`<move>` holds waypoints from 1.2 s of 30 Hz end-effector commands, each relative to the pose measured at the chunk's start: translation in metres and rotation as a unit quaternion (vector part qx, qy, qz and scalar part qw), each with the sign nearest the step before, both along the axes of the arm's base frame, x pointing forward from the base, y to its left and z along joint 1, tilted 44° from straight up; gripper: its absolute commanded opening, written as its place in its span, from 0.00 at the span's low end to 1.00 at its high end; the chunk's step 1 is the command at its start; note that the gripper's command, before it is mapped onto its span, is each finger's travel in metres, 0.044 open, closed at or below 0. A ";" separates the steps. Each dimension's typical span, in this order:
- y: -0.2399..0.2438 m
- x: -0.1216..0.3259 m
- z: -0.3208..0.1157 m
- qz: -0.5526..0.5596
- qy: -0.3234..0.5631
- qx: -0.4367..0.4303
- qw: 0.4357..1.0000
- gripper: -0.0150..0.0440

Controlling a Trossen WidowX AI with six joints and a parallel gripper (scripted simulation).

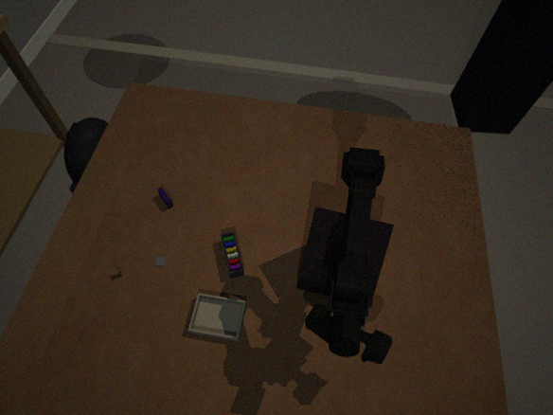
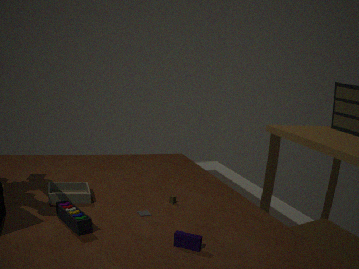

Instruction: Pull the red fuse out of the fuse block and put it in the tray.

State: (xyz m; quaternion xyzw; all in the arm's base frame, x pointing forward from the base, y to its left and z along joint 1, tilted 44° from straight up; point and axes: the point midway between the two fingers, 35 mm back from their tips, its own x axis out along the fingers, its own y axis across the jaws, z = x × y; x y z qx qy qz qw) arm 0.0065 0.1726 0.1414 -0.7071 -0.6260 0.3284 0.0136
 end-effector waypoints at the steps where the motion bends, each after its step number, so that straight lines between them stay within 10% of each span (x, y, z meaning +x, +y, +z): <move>1: 0.000 0.001 0.000 -0.005 0.005 -0.002 1.000 0.89; 15: 0.005 0.103 -0.011 -0.409 0.414 -0.099 0.807 0.36; 26: -0.043 0.212 -0.046 -0.634 0.681 -0.018 0.366 0.36; 36: -0.126 0.275 -0.093 -0.623 0.772 0.098 -0.084 0.36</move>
